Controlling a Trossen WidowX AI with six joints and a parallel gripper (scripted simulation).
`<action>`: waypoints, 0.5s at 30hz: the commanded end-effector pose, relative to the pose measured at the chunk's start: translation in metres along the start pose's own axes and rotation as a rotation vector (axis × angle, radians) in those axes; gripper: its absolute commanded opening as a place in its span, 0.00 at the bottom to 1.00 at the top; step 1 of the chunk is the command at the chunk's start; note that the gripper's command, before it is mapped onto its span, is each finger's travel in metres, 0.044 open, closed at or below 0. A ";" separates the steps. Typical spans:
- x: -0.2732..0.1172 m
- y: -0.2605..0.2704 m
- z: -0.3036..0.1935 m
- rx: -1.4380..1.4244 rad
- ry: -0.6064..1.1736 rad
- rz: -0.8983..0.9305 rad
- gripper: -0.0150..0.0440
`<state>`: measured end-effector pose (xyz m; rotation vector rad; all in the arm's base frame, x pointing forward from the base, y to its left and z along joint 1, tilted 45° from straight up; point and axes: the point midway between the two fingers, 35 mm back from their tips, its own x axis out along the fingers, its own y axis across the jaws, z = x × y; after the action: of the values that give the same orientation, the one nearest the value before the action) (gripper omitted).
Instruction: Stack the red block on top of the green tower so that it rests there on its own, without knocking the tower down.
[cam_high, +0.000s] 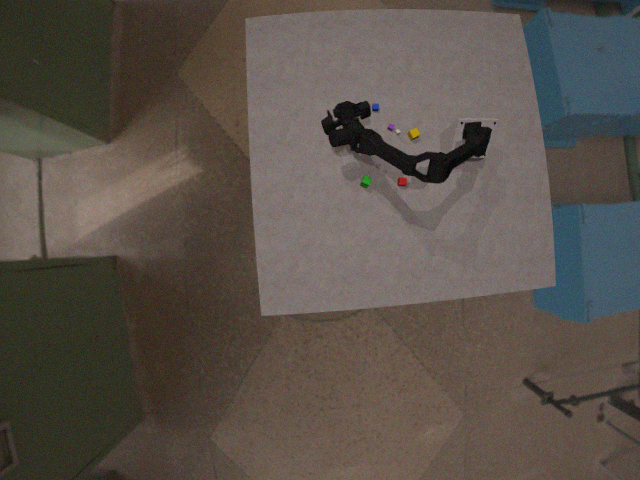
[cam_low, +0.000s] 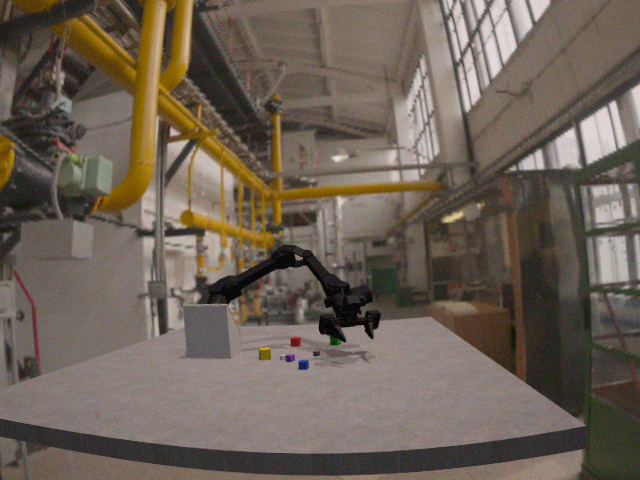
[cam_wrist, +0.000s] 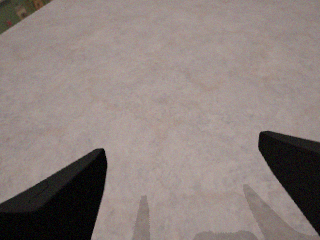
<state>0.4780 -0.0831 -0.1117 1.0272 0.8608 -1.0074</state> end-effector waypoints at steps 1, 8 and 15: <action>-0.001 0.000 -0.001 -0.005 0.004 0.001 0.98; -0.050 -0.001 -0.026 -0.179 0.168 0.036 1.00; -0.107 -0.010 -0.055 -0.364 0.344 0.098 1.00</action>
<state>0.4456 -0.0242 -0.0506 0.9534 1.1354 -0.6808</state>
